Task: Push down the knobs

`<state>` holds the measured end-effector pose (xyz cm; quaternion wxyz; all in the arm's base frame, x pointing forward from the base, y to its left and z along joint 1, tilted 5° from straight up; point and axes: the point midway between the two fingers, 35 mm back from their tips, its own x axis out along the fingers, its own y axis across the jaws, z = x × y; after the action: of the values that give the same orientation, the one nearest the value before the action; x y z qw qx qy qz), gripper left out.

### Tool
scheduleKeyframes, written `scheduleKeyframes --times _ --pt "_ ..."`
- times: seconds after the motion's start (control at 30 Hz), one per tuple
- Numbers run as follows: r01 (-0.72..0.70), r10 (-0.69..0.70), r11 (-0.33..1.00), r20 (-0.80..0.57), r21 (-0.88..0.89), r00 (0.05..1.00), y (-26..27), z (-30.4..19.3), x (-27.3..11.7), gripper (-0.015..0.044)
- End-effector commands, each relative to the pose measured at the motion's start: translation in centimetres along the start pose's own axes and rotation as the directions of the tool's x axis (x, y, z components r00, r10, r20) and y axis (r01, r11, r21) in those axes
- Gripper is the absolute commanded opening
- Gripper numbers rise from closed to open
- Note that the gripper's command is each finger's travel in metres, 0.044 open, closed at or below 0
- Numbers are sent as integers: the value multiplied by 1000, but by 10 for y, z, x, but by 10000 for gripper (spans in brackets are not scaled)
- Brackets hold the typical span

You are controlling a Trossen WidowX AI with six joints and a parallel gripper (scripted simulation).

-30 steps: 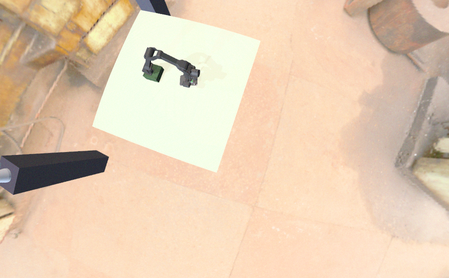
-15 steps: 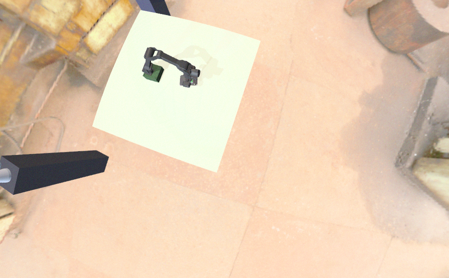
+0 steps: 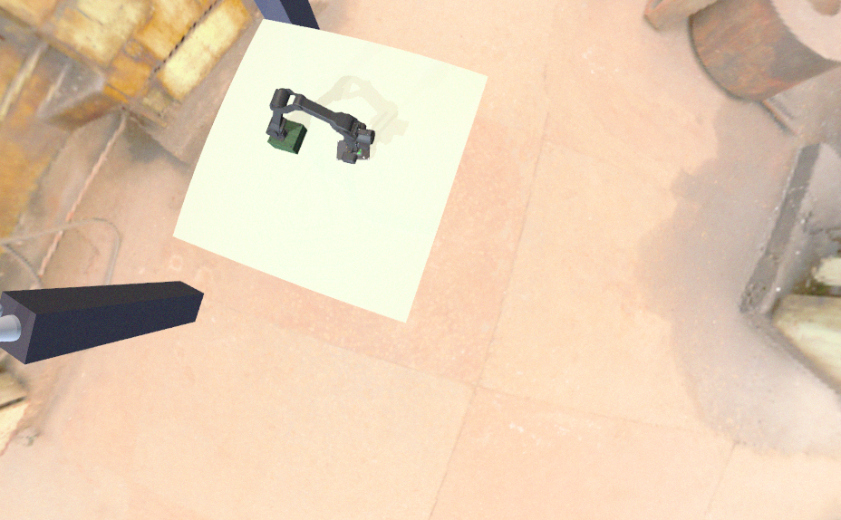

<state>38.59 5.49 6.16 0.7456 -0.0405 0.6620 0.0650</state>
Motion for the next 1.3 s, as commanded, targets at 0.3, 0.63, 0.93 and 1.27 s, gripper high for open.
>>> scheduleKeyframes --times 0.3,0.63,0.93,1.27 --pt "-4 4 1000 -2 5 1000 1 2 9 0" --pt "-4 4 1000 -2 5 1000 1 2 9 0" --pt "-4 4 1000 -2 5 1000 1 2 10 0" --pt "-4 4 1000 -1 5 1000 1 3 -2 0"
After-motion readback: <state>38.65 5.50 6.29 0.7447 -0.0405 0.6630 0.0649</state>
